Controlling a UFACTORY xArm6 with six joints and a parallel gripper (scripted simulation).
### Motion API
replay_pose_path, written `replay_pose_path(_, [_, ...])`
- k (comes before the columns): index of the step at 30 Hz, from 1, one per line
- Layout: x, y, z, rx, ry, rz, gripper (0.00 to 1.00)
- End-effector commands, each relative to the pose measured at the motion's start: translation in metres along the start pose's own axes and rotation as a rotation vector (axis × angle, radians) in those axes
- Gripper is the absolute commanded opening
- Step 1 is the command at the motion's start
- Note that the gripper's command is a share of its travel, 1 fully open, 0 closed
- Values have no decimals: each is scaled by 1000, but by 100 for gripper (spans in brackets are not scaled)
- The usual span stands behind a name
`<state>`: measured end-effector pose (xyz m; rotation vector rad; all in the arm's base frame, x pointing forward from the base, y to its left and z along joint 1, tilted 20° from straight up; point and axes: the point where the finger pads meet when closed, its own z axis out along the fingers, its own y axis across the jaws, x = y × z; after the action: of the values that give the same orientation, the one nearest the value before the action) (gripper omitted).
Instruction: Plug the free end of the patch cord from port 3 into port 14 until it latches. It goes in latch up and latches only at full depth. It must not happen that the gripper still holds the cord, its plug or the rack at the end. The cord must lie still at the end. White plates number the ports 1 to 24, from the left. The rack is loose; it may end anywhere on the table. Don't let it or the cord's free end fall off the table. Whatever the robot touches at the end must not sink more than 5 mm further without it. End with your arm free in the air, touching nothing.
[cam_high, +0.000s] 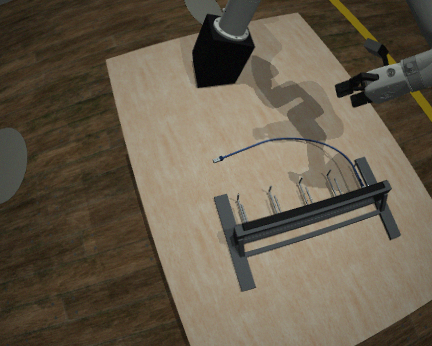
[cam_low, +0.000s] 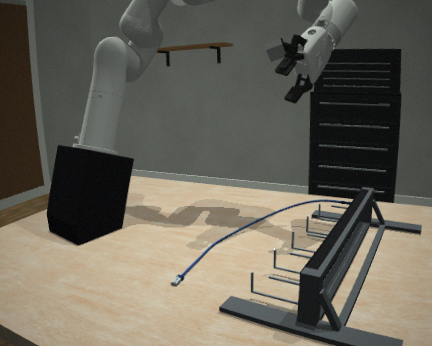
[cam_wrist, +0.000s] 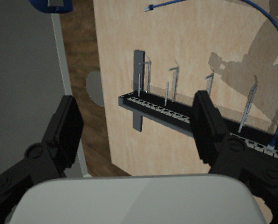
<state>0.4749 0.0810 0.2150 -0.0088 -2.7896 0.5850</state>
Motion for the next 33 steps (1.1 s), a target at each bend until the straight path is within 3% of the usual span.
replay_pose_path(1, [0,-1,-2,-2,-4,2,100])
replay_pose_path(19, [-1,0,0,-6,-2,2,100])
replay_pose_path(21, [-3,4,8,-34,7,2,100])
replay_pose_path(24, [-12,20,38,-137,40,13,100])
replay_pose_path(33, [-24,40,81,-295,83,61,100])
